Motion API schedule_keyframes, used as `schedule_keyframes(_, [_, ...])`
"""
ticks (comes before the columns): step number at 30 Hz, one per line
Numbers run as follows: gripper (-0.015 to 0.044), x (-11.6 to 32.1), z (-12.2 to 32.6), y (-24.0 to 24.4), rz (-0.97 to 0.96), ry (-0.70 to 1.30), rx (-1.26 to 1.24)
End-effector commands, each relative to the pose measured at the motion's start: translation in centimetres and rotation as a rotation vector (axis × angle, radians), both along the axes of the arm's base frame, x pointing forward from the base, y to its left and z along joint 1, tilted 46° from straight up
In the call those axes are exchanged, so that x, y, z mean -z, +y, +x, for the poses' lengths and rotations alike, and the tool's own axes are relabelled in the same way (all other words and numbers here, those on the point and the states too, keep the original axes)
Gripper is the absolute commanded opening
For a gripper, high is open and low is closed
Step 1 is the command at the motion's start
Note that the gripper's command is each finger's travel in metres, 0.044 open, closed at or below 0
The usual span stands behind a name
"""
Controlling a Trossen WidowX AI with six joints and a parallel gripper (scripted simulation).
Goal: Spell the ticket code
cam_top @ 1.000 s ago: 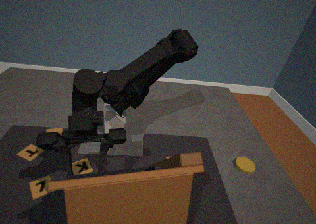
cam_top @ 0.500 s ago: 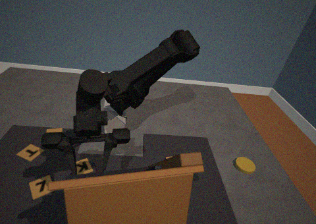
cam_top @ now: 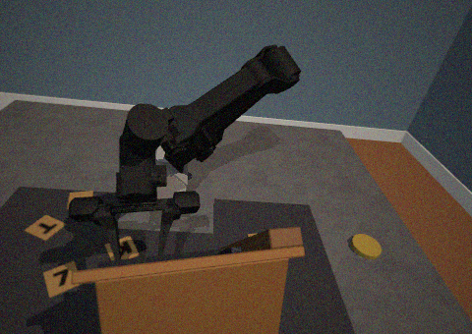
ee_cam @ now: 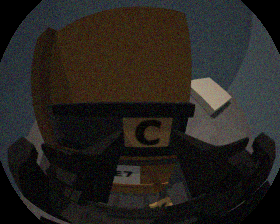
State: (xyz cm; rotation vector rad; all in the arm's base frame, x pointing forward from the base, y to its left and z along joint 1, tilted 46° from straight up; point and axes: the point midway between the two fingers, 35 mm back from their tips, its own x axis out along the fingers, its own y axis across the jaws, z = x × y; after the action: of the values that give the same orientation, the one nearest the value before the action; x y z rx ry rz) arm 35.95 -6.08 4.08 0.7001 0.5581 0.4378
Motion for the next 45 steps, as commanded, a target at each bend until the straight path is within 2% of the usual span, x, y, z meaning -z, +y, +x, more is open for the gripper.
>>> schedule_keyframes(1, [0.0000, -0.1, -0.2, 0.2, 0.001, 0.005, 0.004])
schedule_keyframes(45, [0.0000, -1.8, -0.6, 1.9, 0.003, 0.006, 0.004])
